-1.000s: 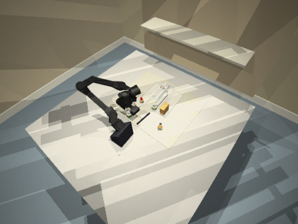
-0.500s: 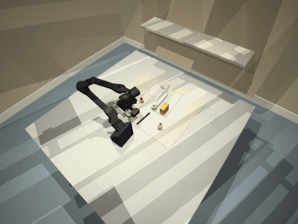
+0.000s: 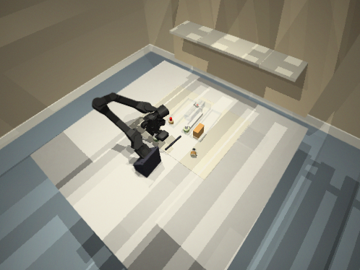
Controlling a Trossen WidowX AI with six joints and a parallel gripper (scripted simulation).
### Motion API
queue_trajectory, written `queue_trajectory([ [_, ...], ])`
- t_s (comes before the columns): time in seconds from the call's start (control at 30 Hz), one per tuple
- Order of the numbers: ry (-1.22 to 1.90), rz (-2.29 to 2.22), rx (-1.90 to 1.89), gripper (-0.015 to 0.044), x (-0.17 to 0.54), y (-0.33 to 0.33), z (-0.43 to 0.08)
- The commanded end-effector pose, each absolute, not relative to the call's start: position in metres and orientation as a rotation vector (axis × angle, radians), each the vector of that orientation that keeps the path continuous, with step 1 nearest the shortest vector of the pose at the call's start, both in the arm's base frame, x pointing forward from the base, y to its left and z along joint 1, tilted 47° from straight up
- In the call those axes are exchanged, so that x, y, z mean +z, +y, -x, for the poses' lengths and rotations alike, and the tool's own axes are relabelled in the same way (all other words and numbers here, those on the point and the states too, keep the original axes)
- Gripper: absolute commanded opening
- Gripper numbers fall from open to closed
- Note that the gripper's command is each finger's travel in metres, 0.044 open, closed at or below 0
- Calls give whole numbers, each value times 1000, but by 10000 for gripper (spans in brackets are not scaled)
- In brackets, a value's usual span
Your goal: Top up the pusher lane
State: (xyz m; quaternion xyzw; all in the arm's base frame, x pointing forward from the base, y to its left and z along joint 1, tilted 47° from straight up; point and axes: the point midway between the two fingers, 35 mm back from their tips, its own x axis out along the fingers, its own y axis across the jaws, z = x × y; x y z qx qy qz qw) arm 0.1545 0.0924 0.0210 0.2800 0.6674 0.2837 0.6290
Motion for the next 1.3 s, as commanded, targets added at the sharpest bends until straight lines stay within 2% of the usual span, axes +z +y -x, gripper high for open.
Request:
queue_trajectory([
  [0.0, 1529, -647, 650, 118, 21, 93, -155],
  [0.17, 1529, -642, 641, 0, 27, 85, -157],
  [0.9, 1532, -645, 646, 0, 92, 18, -153],
  [1.27, 1526, -635, 653, 0, 81, 8, -175],
])
